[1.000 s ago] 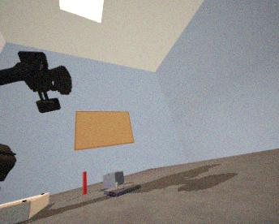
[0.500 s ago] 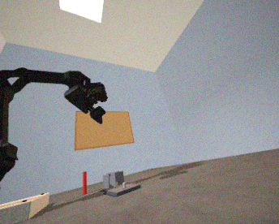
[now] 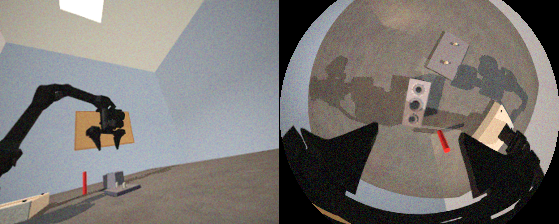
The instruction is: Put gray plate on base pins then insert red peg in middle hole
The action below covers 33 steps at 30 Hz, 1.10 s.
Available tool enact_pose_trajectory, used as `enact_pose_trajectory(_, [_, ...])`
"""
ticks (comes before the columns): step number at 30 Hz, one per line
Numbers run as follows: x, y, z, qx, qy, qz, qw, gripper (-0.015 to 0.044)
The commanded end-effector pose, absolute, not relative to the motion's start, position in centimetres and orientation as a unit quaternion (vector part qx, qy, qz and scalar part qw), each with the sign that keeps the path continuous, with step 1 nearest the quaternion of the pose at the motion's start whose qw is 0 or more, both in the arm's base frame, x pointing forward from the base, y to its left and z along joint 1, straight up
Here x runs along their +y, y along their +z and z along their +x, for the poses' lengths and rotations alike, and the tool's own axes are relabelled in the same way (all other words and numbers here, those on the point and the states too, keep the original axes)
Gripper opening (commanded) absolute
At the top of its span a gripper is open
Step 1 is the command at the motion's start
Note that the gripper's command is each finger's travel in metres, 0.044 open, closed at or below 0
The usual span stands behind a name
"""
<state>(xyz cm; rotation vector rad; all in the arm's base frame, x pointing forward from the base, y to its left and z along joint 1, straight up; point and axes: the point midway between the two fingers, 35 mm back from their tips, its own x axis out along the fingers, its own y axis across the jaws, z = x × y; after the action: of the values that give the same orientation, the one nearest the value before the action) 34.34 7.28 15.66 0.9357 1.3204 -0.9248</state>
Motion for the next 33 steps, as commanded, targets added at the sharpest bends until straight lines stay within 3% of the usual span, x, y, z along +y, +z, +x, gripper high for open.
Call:
enact_pose_trajectory(1, [8.0, 15.4, 34.8, 0.565, -0.407, 0.423, 0.580, 0.0440])
enact_pose_trajectory(6, [7.7, 15.2, 34.8, 0.565, -0.407, 0.423, 0.580, 0.0440])
enact_pose_trajectory(12, [7.8, 9.2, 35.0, 0.565, -0.407, 0.423, 0.580, 0.0440])
enact_pose_trajectory(33, [7.4, 5.7, 35.2, 0.565, -0.407, 0.423, 0.580, 0.0440])
